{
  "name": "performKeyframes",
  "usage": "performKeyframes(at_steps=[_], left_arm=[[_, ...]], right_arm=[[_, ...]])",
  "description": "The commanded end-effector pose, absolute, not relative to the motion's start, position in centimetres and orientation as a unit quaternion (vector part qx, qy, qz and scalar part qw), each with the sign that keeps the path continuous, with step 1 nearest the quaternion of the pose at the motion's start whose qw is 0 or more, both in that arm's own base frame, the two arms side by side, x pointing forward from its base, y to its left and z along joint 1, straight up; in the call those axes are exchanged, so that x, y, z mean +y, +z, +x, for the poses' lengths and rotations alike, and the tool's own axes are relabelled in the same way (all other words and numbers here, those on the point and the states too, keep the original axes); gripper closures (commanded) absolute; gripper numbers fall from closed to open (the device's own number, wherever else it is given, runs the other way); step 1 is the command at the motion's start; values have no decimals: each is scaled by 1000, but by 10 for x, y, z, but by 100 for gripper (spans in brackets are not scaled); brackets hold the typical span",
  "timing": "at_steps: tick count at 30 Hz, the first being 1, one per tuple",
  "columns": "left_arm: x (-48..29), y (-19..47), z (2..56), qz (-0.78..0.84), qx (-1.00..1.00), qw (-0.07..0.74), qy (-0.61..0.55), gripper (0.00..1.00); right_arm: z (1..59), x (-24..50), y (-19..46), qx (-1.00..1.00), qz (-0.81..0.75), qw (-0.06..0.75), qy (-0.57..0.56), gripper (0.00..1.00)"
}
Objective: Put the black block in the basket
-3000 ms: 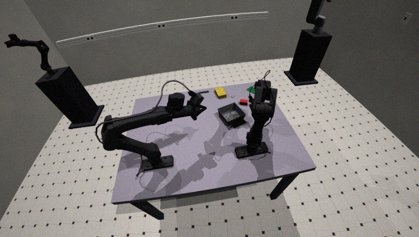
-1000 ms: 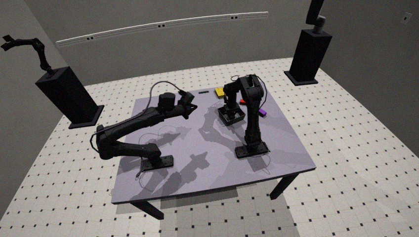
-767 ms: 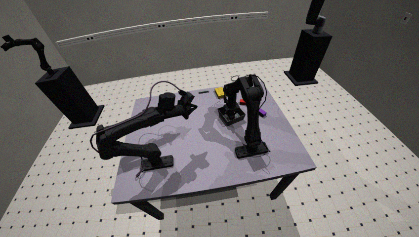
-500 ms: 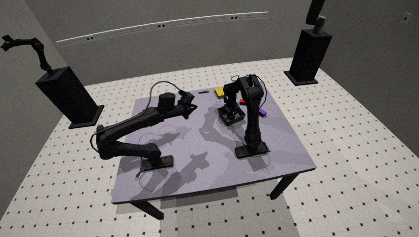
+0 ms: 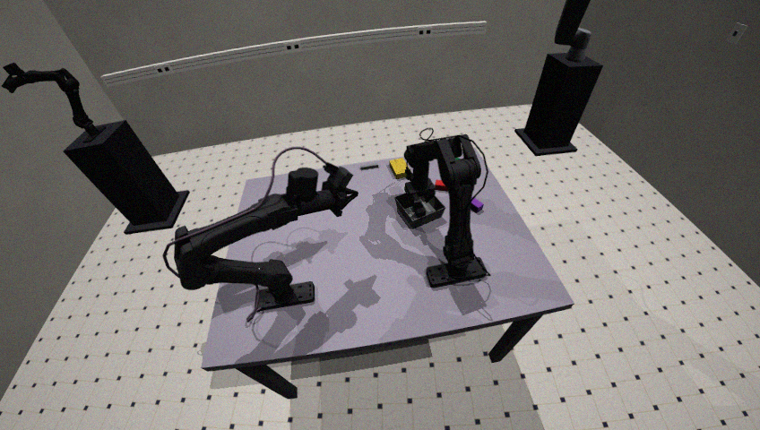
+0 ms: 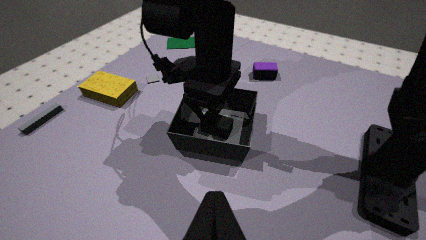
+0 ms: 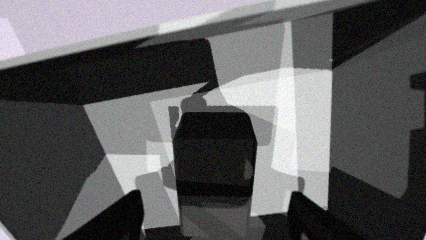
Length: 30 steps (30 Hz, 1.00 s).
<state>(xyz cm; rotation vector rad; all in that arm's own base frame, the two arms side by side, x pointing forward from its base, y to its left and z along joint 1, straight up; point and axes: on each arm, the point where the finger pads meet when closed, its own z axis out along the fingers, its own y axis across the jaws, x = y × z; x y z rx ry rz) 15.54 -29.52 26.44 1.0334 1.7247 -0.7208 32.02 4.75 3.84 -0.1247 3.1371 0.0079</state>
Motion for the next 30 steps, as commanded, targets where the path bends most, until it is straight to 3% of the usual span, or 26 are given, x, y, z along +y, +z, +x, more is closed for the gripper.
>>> performKeyframes(at_steps=[1,3,5,7,8,20,30], left_arm=[[-292,271,154,421,701,489,-303,100],[-292,271,154,421,701,489,-303,100],[-292,271,154,421,701,489,-303,100],[-292,271,154,421,701,489,-303,100],[-292,271,154,421,701,489,-303,100],[-292,271,154,421,701,489,-303,100],[-292,271,154,421,701,489,-303,100]], right_arm=[[329,40,89,999,-37,31,0,35],[328,40,107,999,-37,31,0,35],[331,40,105,998,-38,40,-1,12],[331,40,105,998,-38,40,-1,12],[333,40,106,998,-39,48,-1,1],[305,43,126,981,-67,181,3,0],[284,42,134,970,-76,230,5,0]])
